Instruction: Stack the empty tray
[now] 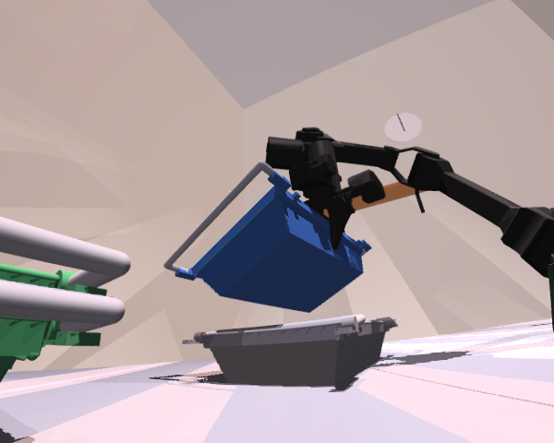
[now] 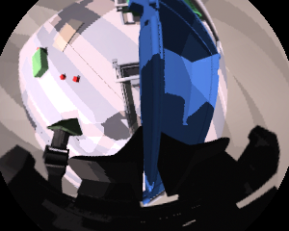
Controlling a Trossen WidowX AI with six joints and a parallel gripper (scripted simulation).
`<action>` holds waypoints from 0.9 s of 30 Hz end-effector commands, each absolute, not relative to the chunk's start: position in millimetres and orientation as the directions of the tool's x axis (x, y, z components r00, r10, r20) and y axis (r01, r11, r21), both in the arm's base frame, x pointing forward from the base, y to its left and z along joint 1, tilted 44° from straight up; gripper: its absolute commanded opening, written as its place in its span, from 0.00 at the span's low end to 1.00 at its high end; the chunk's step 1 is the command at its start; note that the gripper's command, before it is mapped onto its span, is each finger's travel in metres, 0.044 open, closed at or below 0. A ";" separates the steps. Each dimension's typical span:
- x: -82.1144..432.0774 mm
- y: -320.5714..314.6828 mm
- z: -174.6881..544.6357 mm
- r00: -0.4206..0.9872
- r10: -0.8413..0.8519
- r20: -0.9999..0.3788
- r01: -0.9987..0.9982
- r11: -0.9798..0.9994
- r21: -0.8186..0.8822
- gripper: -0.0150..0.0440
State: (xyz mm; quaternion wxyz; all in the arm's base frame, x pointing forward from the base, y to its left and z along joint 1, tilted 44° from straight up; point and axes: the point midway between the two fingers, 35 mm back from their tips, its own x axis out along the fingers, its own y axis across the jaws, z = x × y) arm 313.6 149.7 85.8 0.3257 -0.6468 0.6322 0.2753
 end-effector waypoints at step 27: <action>310.5 121.9 58.4 0.032 -0.685 -0.728 -0.998 -0.061 0.013 0.25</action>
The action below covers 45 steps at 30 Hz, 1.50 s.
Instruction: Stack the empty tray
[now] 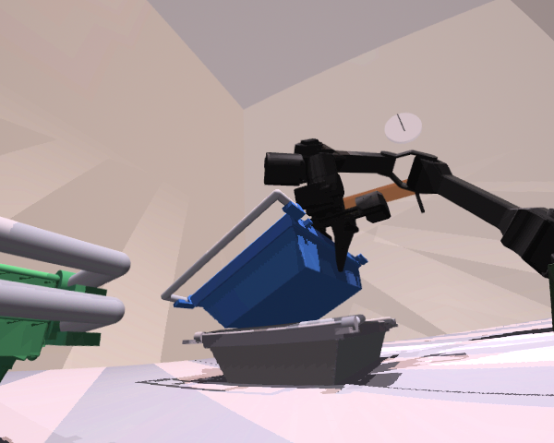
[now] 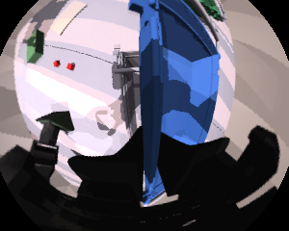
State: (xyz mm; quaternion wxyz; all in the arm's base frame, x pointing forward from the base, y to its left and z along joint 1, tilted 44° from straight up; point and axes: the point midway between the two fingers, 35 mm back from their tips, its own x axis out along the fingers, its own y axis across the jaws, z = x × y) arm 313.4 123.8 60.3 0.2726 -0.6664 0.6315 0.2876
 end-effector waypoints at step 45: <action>296.7 104.4 44.1 0.030 -0.688 -0.725 -0.998 -0.064 0.019 0.25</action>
